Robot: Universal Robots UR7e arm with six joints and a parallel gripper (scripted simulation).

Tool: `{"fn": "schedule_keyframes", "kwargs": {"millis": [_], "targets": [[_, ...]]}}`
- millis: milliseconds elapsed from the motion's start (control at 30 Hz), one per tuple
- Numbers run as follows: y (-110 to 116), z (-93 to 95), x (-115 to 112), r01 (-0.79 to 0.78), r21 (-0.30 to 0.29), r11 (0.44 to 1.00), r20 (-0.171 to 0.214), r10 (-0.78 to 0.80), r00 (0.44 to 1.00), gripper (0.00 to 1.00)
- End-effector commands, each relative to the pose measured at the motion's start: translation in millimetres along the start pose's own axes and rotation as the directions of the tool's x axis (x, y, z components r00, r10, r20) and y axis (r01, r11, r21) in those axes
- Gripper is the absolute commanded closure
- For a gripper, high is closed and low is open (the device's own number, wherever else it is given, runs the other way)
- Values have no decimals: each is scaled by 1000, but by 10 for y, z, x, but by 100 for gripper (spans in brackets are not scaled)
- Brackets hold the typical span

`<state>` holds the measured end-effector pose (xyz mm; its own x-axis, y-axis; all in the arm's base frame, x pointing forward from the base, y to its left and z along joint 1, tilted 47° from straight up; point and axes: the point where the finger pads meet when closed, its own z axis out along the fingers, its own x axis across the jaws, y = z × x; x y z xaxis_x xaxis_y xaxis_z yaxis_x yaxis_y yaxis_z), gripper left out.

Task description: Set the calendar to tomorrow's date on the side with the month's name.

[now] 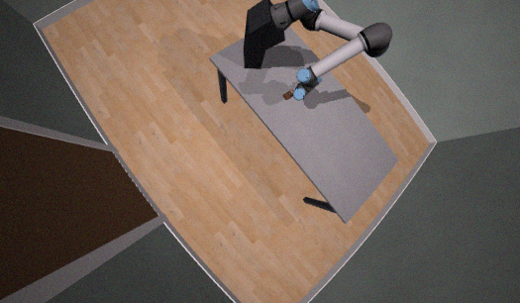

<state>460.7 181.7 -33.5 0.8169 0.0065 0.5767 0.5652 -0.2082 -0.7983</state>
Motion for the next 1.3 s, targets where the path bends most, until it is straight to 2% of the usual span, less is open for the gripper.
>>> {"fn": "schedule_keyframes", "kwargs": {"millis": [0, 333, 800, 1267], "targets": [[0, -3, 3, 0, 0, 1000, 0, 0, 1000, 0], [-37, -41, 3, 0, 0, 1000, 0, 0, 1000, 0], [-344, -347, 3, 0, 0, 1000, 0, 0, 1000, 0], [-489, -492, 2, 0, 0, 1000, 0, 0, 1000, 0]]}}
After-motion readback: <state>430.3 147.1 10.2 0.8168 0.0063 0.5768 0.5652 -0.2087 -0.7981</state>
